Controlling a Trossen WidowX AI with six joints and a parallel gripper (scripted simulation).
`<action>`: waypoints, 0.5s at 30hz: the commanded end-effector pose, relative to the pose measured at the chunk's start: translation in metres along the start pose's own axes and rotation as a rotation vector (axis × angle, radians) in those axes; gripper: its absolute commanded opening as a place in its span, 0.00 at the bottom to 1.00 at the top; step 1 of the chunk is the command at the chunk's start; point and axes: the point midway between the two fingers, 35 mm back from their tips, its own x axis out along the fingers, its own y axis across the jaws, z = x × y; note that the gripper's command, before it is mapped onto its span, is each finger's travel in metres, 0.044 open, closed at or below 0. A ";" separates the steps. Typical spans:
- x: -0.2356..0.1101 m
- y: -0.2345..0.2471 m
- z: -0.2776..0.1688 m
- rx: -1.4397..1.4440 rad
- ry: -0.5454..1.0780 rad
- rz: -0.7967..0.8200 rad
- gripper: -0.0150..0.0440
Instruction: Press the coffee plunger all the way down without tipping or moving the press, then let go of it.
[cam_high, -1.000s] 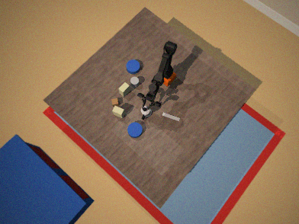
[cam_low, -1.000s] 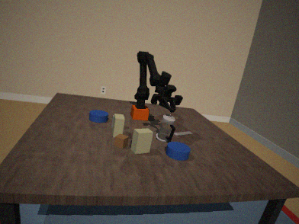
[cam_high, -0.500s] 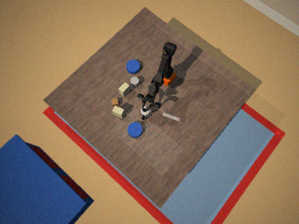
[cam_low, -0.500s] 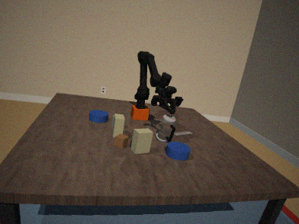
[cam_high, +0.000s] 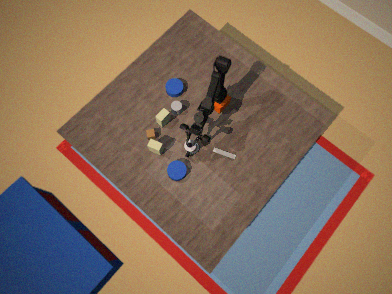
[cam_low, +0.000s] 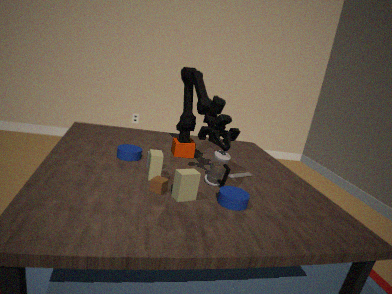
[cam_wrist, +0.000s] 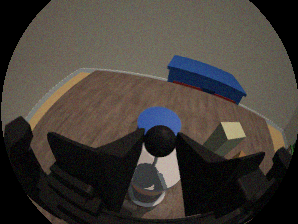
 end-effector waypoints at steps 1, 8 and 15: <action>0.005 0.000 -0.011 -0.012 0.038 -0.001 0.46; 0.006 0.000 -0.010 -0.012 0.038 -0.001 0.46; 0.006 0.000 -0.009 -0.012 0.038 -0.001 0.46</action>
